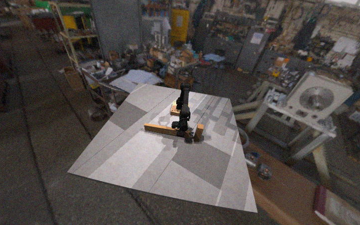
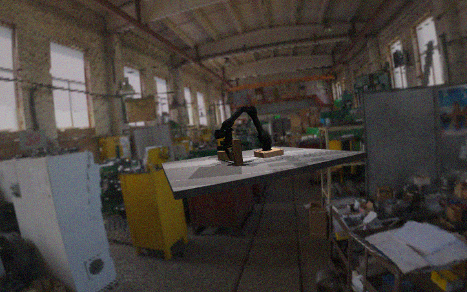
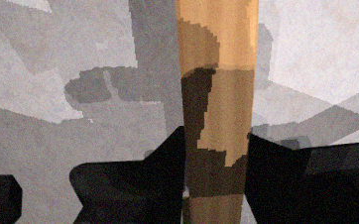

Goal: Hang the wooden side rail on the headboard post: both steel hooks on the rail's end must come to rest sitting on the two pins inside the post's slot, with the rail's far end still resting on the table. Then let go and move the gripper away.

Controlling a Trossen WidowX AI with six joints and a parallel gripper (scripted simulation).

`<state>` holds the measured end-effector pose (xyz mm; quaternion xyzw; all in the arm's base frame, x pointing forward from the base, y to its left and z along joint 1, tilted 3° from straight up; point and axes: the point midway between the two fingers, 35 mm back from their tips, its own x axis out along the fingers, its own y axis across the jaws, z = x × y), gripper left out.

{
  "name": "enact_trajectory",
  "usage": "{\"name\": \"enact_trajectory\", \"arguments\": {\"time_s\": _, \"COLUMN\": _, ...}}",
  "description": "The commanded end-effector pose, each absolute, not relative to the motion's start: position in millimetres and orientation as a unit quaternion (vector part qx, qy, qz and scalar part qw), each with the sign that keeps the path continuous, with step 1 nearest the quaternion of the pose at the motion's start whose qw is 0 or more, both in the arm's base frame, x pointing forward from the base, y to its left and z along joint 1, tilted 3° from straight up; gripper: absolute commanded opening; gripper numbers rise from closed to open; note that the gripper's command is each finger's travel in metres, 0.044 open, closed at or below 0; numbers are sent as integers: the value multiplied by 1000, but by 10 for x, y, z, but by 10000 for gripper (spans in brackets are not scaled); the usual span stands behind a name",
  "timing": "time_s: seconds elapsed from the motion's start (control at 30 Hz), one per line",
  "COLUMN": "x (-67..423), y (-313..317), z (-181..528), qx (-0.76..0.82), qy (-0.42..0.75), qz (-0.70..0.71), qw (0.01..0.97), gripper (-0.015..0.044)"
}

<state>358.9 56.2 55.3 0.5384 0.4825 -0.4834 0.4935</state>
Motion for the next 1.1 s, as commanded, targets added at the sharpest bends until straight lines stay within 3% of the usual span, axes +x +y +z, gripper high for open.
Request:
{"name": "enact_trajectory", "arguments": {"time_s": 0.0, "x": 3591, "y": 580, "z": 562, "qx": 540, "qy": 483, "qz": -481, "qw": 493, "gripper": 0}}
{"name": "enact_trajectory", "arguments": {"time_s": 1.07, "x": 3612, "y": 615, "z": 586, "qx": 541, "qy": 483, "qz": -481, "qw": 493, "gripper": 0}}
